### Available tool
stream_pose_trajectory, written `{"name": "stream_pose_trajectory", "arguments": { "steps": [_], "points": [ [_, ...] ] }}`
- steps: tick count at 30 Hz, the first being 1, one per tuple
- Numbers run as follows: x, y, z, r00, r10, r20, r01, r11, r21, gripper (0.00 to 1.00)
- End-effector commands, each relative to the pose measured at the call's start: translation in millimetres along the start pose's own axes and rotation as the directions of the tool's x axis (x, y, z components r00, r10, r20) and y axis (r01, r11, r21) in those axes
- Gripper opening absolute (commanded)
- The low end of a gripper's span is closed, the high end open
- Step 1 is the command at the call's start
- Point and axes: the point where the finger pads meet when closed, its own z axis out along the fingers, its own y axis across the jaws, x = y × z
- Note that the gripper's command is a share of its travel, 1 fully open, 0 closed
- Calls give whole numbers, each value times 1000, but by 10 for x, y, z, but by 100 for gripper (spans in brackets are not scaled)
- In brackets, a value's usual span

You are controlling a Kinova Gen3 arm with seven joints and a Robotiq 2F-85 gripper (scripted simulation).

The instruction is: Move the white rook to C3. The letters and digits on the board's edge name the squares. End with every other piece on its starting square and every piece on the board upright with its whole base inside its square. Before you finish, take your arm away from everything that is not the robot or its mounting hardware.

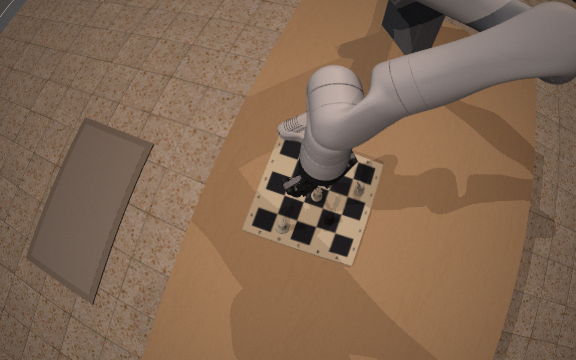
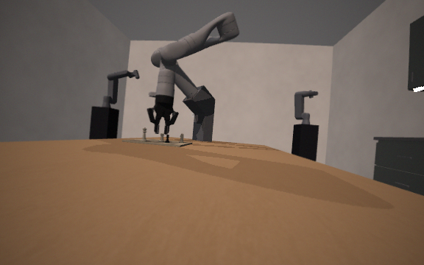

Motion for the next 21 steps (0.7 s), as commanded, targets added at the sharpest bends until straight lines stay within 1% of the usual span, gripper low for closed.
{"name": "stream_pose_trajectory", "arguments": {
  "steps": [1, 7, 11, 13, 17, 21],
  "points": [
    [-64, 9, -169, 1000, 2, 18, -2, 1000, 0, 37],
    [-58, 9, -479, 1000, 2, 18, -2, 1000, 0, 37],
    [-56, 9, -627, 1000, 2, 18, -2, 1000, 0, 37],
    [-56, 9, -627, 1000, 2, 18, -2, 1000, 0, 37],
    [-54, 9, -700, 1000, 2, 18, -2, 1000, 0, 37],
    [-54, 9, -713, 1000, 2, 18, -2, 1000, 0, 37]
  ]
}}
